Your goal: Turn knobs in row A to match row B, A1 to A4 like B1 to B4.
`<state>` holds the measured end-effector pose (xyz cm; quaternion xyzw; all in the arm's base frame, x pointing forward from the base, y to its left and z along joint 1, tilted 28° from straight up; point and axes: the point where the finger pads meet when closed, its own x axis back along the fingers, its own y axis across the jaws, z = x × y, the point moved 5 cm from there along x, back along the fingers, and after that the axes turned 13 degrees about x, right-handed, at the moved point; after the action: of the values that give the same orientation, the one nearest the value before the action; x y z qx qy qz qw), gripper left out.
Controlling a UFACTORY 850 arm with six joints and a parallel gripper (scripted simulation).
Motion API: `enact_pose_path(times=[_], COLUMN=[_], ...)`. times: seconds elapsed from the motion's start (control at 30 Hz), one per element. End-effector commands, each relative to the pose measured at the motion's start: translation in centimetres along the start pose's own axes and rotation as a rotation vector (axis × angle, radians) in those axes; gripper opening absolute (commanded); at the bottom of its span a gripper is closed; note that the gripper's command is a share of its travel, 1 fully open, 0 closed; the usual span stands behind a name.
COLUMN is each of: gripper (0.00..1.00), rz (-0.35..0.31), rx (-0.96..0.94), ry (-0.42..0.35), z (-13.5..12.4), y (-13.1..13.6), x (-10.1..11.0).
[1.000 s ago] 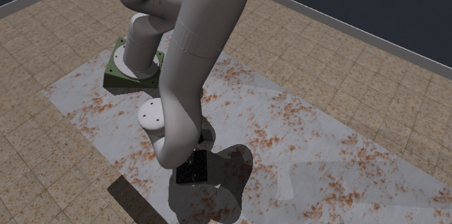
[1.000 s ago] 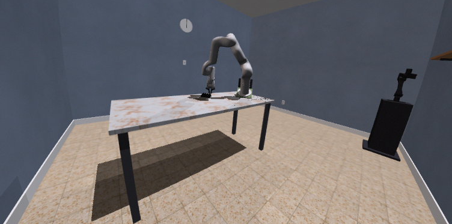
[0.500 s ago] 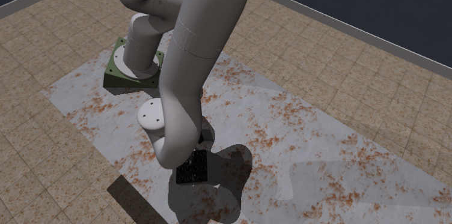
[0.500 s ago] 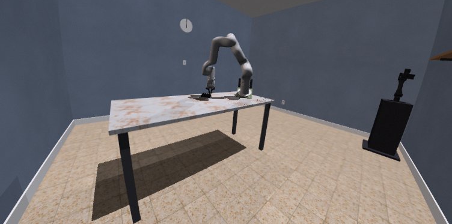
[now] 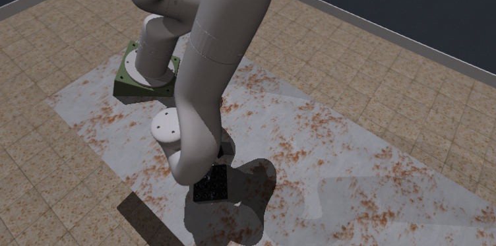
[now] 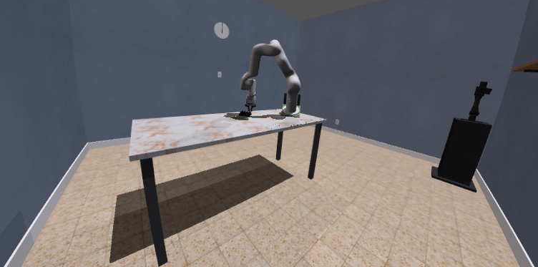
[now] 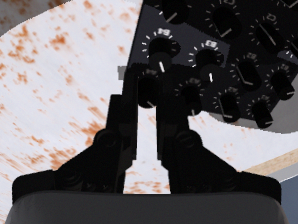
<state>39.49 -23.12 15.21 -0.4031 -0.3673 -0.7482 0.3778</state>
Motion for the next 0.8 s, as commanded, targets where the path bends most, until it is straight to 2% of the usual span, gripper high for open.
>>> enact_pose_path(times=[0.0, 0.33, 0.77], gripper=[0.08, 0.08, 0.08], rz=[-0.001, -0.001, -0.001], rx=[-0.007, -0.131, -0.42], ry=[0.0, 0.0, 0.0], z=[-0.01, -0.01, -0.01], y=[0.06, 0.06, 0.06], x=[0.04, 0.04, 0.04])
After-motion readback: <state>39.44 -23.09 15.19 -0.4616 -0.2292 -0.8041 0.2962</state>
